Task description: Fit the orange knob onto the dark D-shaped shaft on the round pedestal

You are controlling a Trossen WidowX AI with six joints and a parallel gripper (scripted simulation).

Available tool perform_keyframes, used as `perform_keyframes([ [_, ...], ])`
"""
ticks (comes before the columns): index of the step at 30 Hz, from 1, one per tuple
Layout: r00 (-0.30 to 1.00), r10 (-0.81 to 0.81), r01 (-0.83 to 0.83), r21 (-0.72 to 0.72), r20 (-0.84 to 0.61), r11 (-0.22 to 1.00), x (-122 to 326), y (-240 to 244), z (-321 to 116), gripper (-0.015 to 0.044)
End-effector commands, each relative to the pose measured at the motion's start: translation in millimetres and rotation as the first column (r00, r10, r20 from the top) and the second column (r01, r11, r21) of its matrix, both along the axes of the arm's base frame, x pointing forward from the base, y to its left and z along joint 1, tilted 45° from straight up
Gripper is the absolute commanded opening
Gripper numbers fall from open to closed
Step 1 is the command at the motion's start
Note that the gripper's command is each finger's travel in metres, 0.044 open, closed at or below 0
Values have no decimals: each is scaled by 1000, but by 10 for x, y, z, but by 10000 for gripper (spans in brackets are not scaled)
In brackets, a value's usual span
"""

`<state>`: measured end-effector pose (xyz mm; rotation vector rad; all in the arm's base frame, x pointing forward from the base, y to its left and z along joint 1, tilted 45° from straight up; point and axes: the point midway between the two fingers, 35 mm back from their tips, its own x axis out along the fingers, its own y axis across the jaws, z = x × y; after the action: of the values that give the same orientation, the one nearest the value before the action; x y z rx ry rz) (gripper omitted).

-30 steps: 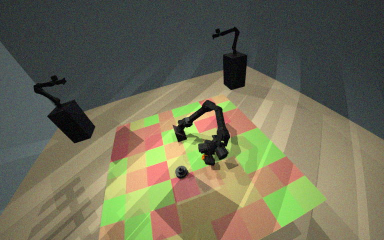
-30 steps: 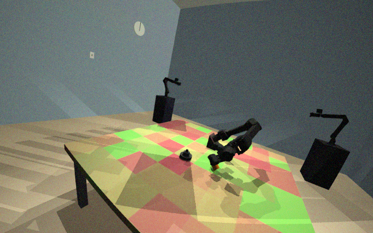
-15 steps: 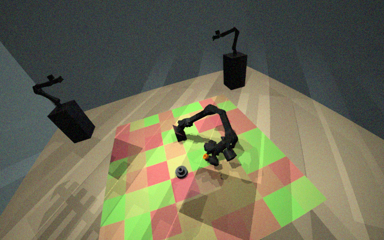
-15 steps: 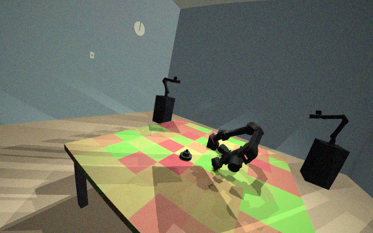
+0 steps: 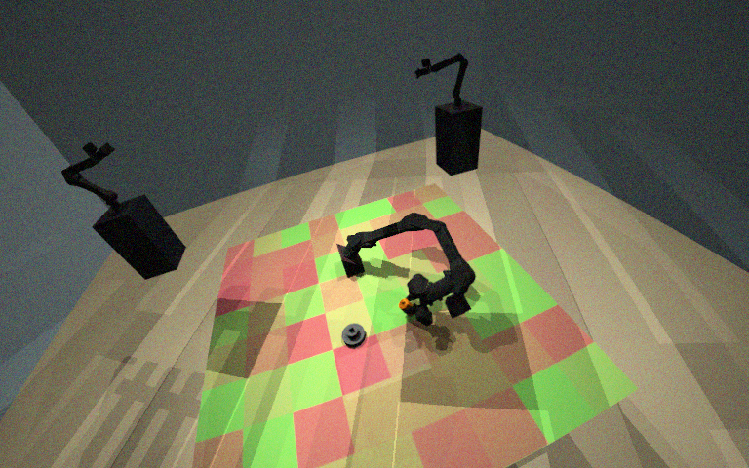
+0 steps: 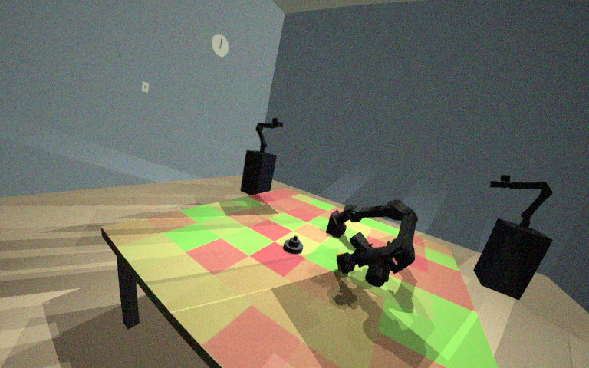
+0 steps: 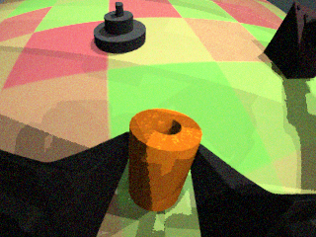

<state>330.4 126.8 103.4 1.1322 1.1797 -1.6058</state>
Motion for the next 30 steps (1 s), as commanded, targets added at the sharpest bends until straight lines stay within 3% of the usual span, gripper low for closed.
perform_keyframes([
  [1,1000,-2,2,-8,7,1000,15,24,29,179],
  [15,1000,-2,2,-2,21,1000,27,54,65,179],
  [18,1000,4,-4,-3,12,1000,16,40,40,258],
  [30,1000,4,-4,-3,12,1000,16,40,40,260],
])
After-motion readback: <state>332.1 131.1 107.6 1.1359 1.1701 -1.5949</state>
